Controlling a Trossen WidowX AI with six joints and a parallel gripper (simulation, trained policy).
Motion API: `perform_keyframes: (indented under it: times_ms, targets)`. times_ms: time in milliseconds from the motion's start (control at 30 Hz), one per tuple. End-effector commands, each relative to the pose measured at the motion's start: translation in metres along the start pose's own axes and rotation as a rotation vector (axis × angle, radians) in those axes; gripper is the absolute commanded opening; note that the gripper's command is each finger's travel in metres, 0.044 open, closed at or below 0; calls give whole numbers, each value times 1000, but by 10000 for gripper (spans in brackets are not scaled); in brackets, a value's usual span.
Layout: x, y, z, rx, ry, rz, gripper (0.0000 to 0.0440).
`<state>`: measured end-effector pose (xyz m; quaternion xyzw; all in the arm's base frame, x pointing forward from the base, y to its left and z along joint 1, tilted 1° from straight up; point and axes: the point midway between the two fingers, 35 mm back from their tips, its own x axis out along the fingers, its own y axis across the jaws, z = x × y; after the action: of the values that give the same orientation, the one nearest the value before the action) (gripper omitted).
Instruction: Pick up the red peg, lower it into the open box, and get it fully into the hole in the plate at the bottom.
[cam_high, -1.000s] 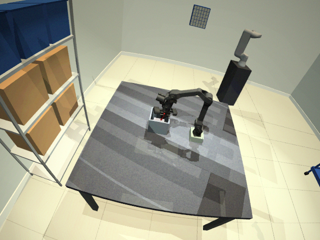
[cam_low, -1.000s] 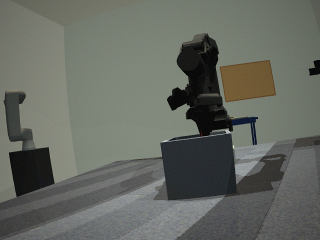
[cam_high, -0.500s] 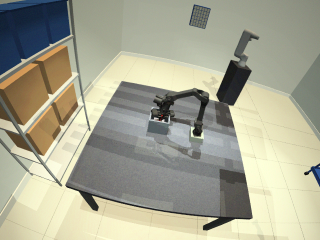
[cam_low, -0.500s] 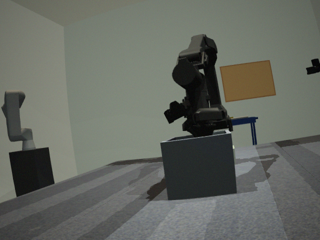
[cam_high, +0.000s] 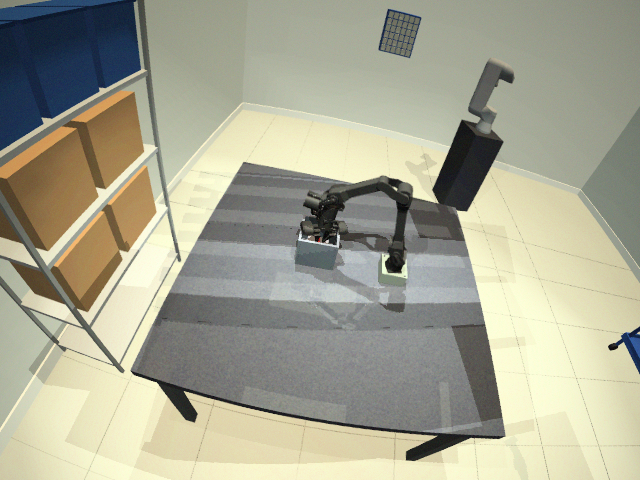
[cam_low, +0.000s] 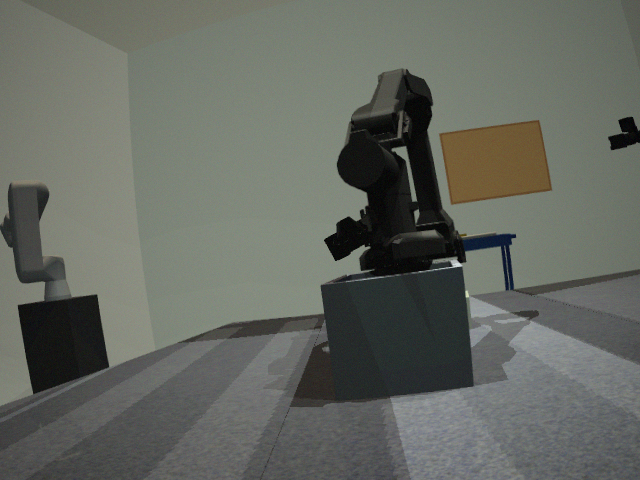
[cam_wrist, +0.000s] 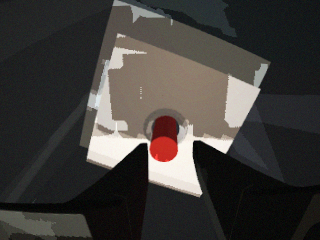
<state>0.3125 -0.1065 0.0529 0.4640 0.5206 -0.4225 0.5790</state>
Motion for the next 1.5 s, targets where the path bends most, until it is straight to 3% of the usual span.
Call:
perform_keyframes:
  times_ms: [0,233,967,1467]
  targets:
    - [-5,3,3,6,23,15,150]
    - [-23,10,8,27,87,63,186]
    - [-92,35,35,23,176,288,239]
    - [-180,50,55,-69,121,515,253]
